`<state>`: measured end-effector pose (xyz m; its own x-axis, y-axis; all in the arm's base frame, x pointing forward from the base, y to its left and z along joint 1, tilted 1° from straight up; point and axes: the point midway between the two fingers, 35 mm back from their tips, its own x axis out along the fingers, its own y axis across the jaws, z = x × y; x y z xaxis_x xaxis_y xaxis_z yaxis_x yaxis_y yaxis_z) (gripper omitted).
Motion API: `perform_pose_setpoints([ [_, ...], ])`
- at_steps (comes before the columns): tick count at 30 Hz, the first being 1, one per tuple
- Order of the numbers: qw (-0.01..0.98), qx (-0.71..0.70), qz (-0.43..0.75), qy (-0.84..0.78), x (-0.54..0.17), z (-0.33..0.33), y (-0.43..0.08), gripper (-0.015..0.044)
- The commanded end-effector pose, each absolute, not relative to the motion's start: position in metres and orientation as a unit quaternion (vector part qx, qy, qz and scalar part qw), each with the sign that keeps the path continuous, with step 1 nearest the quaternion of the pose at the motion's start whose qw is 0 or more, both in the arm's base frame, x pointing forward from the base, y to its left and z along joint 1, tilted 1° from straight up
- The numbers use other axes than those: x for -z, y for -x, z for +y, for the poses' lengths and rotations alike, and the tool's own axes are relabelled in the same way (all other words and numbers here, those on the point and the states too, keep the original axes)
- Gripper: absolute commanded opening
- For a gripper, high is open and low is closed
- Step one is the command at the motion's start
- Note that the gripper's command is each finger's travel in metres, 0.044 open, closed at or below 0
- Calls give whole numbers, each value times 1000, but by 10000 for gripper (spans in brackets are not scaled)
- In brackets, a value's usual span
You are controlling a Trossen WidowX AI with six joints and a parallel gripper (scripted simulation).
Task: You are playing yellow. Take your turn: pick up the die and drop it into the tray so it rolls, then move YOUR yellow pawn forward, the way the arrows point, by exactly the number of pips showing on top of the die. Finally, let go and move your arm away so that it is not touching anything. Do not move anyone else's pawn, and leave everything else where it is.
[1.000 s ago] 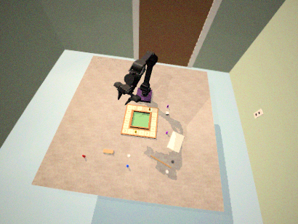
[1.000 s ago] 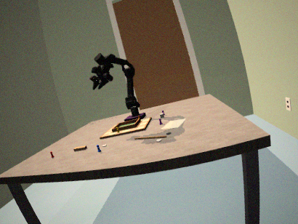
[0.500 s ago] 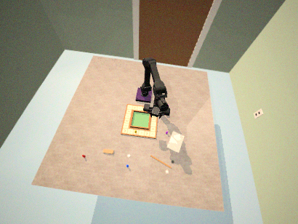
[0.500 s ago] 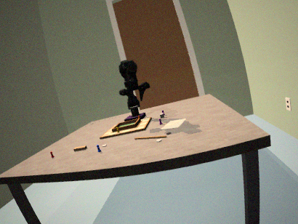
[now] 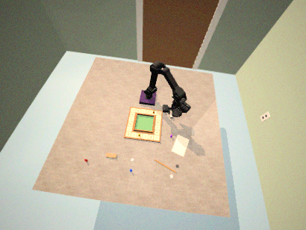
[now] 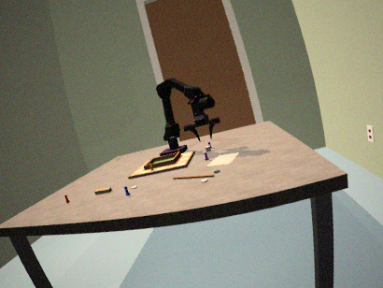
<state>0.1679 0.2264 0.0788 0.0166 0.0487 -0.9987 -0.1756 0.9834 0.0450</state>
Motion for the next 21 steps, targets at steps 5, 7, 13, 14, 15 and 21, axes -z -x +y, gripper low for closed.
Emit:
perform_pose_setpoints([
  [5,709,-75,700,43,-60,228,-166,275],
  [7,709,-75,700,43,-59,228,-166,275],
  [13,709,-75,700,43,-51,228,-166,275],
  [14,709,-75,700,43,-49,229,-166,275],
  [15,709,-75,700,43,-48,229,-167,275],
  [21,709,-75,700,43,-38,229,-167,275],
])
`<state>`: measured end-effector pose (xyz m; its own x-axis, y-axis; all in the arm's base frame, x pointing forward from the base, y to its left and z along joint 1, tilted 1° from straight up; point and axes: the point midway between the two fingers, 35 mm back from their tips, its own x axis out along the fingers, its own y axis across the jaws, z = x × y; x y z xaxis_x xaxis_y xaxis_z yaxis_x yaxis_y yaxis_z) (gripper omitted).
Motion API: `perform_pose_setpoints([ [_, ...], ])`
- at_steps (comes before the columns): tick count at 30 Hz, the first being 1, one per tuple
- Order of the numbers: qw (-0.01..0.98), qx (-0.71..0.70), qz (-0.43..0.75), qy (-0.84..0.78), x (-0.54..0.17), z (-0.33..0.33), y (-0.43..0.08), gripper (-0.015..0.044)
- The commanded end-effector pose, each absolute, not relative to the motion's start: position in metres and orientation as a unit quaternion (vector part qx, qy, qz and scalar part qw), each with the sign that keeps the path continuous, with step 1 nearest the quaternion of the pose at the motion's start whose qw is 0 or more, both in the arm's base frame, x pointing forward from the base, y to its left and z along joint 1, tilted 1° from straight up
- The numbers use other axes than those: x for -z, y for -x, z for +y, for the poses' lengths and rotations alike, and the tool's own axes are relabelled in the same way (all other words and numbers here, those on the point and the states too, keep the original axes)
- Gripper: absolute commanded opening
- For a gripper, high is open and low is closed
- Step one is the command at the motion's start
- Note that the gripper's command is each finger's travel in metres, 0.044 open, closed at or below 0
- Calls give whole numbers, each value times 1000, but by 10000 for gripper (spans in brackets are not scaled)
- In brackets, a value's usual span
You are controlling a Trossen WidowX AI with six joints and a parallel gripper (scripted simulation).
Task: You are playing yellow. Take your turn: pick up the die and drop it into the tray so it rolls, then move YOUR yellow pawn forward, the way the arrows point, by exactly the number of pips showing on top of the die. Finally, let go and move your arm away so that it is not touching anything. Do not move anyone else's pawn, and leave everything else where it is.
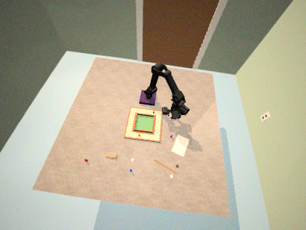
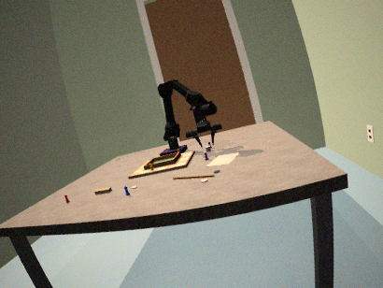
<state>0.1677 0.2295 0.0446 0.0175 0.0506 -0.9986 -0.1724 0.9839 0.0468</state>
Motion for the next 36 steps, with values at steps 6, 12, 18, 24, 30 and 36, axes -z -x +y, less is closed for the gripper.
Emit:
perform_pose_setpoints([
  [6,709,-75,700,43,-29,230,-166,275],
  [12,709,-75,700,43,-28,230,-166,170],
  [18,709,-75,700,43,-28,230,-166,91],
  [24,709,-75,700,43,-35,231,-168,0],
  [30,709,-75,700,43,-68,234,-172,0],
  [36,709,-76,700,43,-102,234,-173,0],
])
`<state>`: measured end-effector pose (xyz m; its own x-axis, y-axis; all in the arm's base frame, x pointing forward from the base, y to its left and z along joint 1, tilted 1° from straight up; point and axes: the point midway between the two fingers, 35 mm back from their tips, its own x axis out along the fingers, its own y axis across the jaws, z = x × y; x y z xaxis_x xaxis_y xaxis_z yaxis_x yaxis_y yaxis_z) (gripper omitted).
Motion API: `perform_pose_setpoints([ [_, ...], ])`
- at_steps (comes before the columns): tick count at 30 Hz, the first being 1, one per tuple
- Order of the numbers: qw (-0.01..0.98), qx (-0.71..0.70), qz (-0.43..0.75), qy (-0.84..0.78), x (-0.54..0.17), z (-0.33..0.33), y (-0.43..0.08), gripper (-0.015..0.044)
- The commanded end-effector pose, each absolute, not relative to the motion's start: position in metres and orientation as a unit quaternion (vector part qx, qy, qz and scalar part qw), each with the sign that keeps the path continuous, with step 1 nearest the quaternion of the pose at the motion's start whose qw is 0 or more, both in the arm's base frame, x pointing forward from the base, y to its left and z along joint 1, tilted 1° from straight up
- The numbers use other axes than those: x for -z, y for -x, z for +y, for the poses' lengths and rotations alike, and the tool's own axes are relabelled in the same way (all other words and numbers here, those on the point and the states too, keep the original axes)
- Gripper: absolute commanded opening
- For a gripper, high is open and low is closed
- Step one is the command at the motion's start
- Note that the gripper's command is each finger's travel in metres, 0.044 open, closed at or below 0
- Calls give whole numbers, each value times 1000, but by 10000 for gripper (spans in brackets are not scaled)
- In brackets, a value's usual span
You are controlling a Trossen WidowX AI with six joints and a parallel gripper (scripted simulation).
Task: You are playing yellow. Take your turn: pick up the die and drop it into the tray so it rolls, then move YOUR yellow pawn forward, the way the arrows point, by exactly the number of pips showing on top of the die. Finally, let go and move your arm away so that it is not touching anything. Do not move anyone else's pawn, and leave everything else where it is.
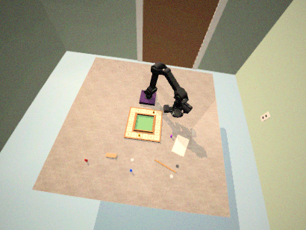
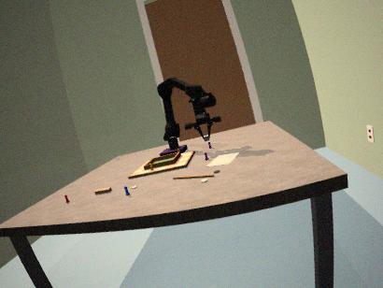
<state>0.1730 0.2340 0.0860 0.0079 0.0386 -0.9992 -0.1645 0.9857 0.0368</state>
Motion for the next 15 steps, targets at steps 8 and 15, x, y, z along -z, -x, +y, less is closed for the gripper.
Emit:
perform_pose_setpoints([
  [8,709,-75,700,43,-147,228,-170,0],
  [15,710,-73,700,41,-148,219,-179,0],
])
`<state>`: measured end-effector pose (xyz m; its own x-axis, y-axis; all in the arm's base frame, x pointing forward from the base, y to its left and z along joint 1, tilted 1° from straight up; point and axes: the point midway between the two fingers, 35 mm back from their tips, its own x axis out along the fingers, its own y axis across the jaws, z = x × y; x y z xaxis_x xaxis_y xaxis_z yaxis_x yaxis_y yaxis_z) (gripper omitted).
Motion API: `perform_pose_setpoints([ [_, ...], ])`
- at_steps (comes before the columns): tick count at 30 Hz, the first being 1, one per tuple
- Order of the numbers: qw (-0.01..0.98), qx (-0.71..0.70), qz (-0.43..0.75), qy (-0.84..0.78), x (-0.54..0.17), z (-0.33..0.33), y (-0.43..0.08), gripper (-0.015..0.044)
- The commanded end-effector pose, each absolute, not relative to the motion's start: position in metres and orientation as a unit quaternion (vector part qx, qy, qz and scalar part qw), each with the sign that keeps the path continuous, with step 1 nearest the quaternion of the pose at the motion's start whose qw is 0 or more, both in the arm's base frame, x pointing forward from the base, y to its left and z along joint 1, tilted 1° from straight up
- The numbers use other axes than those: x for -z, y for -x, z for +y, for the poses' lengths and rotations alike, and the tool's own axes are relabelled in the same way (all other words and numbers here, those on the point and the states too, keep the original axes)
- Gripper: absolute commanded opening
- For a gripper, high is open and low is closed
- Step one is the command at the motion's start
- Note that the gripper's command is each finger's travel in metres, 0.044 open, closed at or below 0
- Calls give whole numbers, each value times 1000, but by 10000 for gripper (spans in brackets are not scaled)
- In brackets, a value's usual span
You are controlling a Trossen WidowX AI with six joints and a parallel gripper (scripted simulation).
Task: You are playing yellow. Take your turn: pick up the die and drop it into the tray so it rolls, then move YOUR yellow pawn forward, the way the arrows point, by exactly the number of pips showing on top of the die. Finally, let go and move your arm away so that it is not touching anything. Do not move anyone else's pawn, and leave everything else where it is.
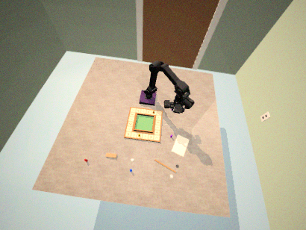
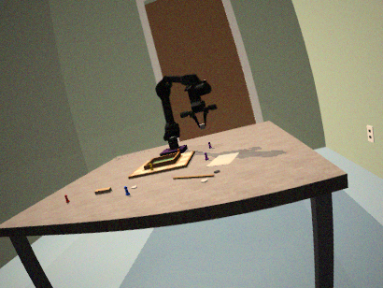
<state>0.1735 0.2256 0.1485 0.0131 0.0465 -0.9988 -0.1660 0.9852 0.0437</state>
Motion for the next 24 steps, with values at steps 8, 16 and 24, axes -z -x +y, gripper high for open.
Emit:
perform_pose_setpoints([
  [8,711,-64,699,35,-141,192,-207,0],
  [16,712,-55,699,29,-134,161,-230,0],
  [24,714,-55,697,32,-126,132,-246,0],
])
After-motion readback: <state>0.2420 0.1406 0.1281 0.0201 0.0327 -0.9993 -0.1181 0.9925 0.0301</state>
